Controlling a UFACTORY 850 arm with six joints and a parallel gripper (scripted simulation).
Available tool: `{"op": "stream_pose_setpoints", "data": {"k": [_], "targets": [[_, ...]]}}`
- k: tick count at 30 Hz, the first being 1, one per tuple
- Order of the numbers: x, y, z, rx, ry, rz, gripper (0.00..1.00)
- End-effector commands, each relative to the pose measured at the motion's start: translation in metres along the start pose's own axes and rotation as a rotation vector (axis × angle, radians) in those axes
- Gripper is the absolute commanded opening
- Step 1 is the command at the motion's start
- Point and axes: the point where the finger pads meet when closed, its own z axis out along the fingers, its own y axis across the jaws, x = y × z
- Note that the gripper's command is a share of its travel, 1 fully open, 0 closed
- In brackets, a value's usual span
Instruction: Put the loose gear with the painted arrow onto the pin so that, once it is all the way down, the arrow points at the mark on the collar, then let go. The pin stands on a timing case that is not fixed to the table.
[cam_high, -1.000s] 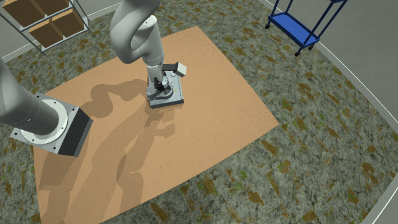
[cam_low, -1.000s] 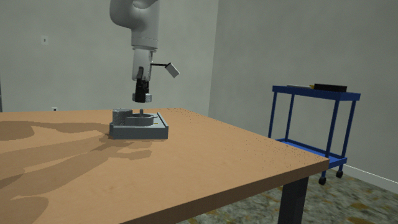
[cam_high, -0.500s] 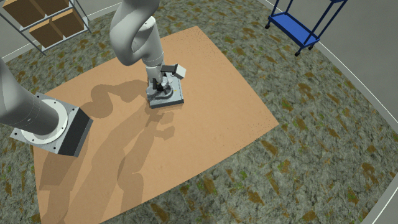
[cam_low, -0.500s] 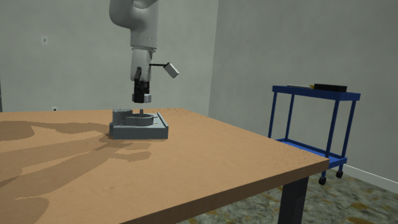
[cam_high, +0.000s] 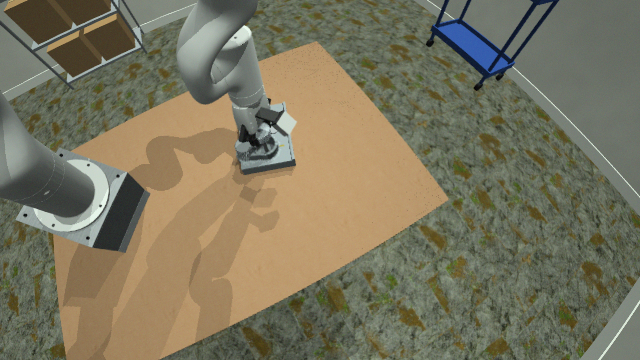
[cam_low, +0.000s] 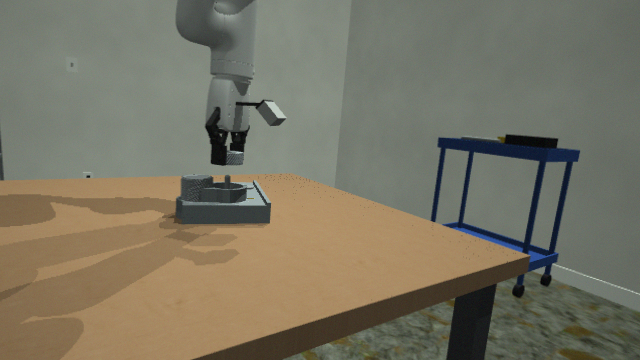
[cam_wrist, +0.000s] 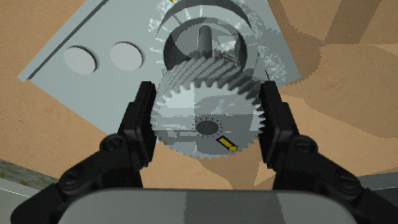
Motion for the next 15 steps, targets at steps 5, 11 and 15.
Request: {"op": "stream_pose_setpoints", "data": {"k": [5,11,15], "targets": [[0.0004,-0.0005,-0.0004,0.014,0.007,0.269,0.00],[0.0004,-0.0005,-0.0004,0.015,0.005,0.484,0.00],[0.0004,-0.0005,-0.0004,0.015,0.005,0.559,0.00]]}}
